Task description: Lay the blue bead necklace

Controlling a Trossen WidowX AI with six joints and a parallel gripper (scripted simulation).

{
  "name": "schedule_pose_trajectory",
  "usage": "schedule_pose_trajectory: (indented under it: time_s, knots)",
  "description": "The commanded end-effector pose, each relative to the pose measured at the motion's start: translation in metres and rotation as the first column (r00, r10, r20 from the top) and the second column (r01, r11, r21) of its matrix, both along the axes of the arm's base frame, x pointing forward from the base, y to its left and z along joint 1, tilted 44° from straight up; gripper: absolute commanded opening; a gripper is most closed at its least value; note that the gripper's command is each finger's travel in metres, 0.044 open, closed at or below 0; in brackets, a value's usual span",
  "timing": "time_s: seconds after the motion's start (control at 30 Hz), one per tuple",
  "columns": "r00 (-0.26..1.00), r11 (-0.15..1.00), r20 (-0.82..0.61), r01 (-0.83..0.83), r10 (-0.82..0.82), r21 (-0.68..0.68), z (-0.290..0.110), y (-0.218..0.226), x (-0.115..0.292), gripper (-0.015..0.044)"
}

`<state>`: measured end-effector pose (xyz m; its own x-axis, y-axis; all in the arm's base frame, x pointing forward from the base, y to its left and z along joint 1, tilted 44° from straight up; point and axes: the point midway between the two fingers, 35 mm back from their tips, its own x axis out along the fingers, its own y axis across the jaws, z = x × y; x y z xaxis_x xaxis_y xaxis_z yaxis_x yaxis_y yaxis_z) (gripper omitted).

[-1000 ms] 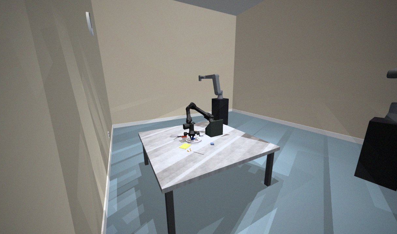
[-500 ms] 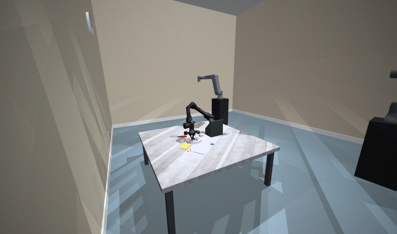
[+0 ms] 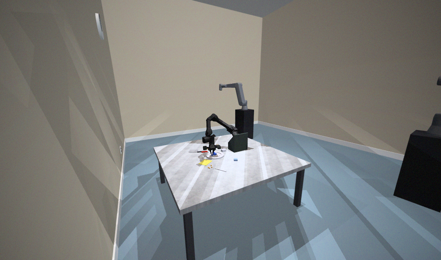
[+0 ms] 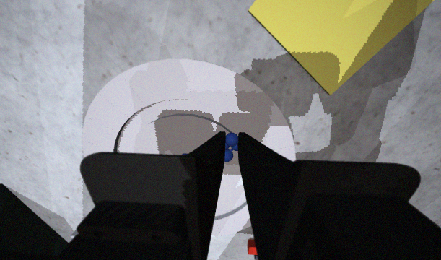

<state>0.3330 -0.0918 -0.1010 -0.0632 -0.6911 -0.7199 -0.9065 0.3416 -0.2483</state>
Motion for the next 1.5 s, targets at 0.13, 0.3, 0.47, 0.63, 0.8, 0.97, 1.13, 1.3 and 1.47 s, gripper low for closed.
schedule_pose_trajectory:
  time_s: [0.13,0.3,0.47,0.63,0.8,0.97,1.13,1.3,1.47]
  knots:
    - [1.0,1.0,-0.006,0.001,-0.001,0.0,-0.005,0.0,0.001,0.0]
    - [1.0,1.0,-0.007,0.001,-0.001,0.0,-0.011,-0.006,0.001,0.0]
    - [1.0,1.0,-0.007,0.001,-0.001,0.0,-0.015,-0.01,0.0,0.0]
    - [1.0,1.0,-0.007,0.001,-0.001,0.0,-0.015,-0.01,0.0,0.0]
    - [1.0,1.0,-0.007,0.001,-0.001,0.0,-0.015,-0.01,0.0,0.0]
    - [1.0,1.0,-0.007,0.001,-0.001,0.0,-0.015,-0.01,0.0,0.0]
    - [1.0,1.0,-0.007,0.001,-0.001,0.0,-0.015,-0.01,0.0,0.0]
    - [1.0,1.0,-0.007,0.001,-0.001,0.0,-0.015,-0.01,0.0,0.0]
    - [1.0,1.0,-0.007,0.001,-0.001,0.0,-0.015,-0.01,0.0,0.0]
